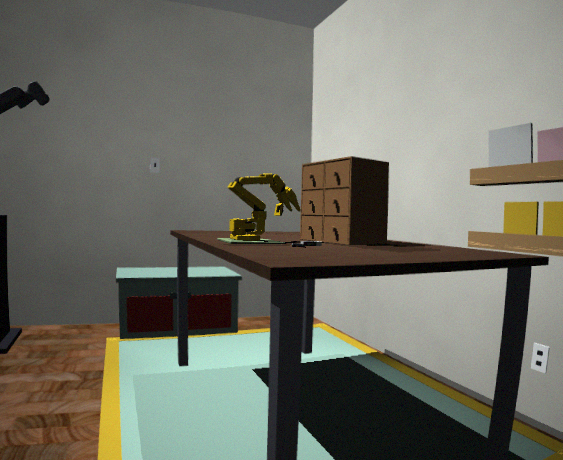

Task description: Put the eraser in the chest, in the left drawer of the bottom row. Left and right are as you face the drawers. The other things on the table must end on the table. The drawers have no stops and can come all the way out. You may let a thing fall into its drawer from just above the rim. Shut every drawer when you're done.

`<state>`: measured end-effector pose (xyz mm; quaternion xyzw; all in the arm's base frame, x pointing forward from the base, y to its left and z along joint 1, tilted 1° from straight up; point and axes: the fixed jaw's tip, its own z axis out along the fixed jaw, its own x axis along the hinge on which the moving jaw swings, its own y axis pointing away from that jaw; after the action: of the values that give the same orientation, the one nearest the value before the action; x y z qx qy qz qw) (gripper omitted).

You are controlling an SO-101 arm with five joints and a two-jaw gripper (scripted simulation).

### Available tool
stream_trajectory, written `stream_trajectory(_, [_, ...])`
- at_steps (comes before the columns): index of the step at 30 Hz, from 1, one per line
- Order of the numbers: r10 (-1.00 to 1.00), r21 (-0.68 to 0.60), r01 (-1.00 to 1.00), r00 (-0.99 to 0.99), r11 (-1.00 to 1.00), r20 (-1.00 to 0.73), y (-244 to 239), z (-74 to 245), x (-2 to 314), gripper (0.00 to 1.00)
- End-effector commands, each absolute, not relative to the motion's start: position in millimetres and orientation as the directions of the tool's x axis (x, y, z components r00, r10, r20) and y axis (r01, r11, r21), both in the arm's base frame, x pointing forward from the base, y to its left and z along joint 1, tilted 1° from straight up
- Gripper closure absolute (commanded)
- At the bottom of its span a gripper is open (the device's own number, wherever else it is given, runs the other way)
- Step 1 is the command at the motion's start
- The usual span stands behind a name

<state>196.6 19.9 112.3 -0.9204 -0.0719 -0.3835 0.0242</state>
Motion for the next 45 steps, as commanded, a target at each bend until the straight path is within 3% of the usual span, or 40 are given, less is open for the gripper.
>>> stream_trajectory(1, [0.143,0.022,0.185,0.671,-0.983,0.727,25.4,107.5,202.1,0.73])
stream_trajectory(9, [0.143,0.022,0.185,0.671,-0.983,0.727,25.4,107.5,202.1,0.79])
stream_trajectory(21, [0.143,0.02,0.187,0.671,-0.982,0.728,32.1,76.6,234.2,0.79])
stream_trajectory(45, [0.143,0.02,0.189,0.671,-0.982,0.728,32.3,76.4,234.3,0.79])
